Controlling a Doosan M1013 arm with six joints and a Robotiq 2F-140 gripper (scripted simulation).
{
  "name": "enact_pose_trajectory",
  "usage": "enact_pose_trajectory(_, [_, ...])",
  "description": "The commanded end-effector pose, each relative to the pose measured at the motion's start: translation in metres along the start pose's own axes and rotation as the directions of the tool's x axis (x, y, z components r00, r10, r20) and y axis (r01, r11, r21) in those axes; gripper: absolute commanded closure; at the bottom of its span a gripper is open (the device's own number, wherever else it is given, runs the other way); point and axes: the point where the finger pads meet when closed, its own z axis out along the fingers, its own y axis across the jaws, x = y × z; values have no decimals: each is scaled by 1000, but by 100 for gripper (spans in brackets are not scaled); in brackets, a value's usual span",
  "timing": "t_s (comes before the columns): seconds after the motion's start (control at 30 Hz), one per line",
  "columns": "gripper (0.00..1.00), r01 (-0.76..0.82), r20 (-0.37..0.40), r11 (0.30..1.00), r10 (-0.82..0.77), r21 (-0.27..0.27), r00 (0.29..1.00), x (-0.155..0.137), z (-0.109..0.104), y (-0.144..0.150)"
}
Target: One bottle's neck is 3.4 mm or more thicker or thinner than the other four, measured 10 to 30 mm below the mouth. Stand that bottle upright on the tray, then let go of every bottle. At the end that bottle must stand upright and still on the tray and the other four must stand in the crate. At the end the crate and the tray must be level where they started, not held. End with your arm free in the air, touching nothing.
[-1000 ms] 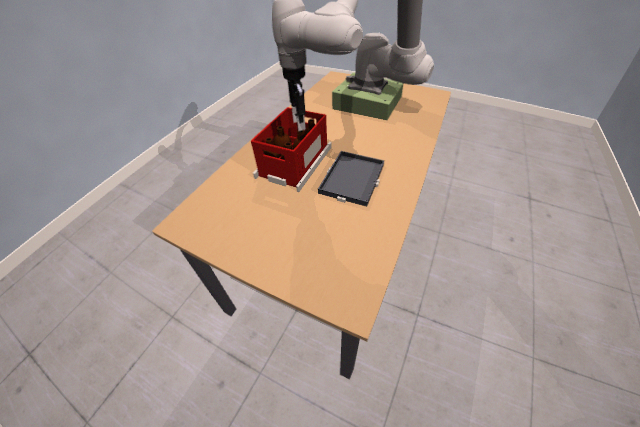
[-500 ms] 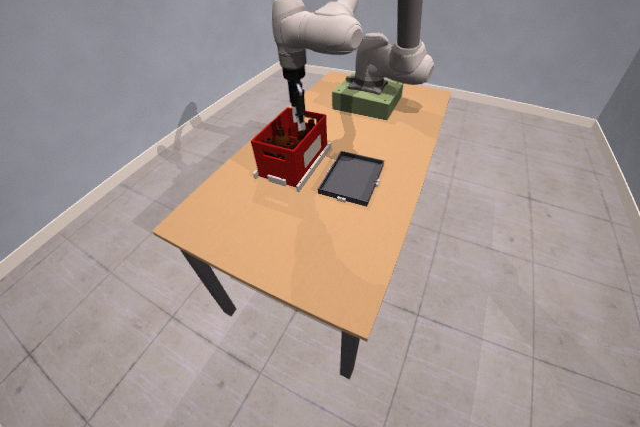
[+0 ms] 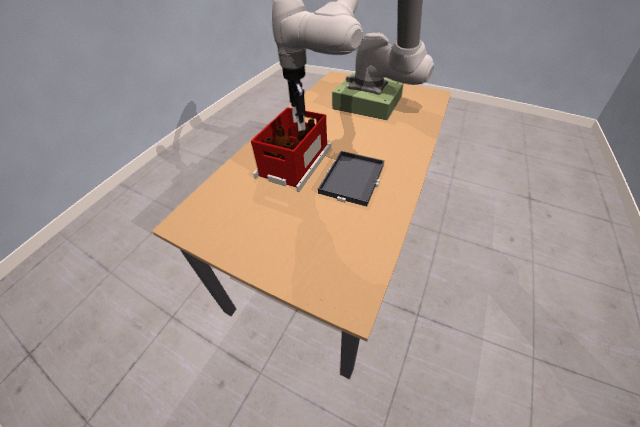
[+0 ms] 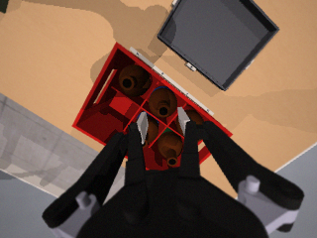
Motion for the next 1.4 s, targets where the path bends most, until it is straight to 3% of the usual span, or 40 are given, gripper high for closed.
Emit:
enact_pose_trajectory(0.0, [62, -1, -2, 1000, 1, -1, 1000, 2, 3, 2])
enact_pose_trajectory(1.37, [62, -1, -2, 1000, 1, -1, 1000, 5, 3, 5])
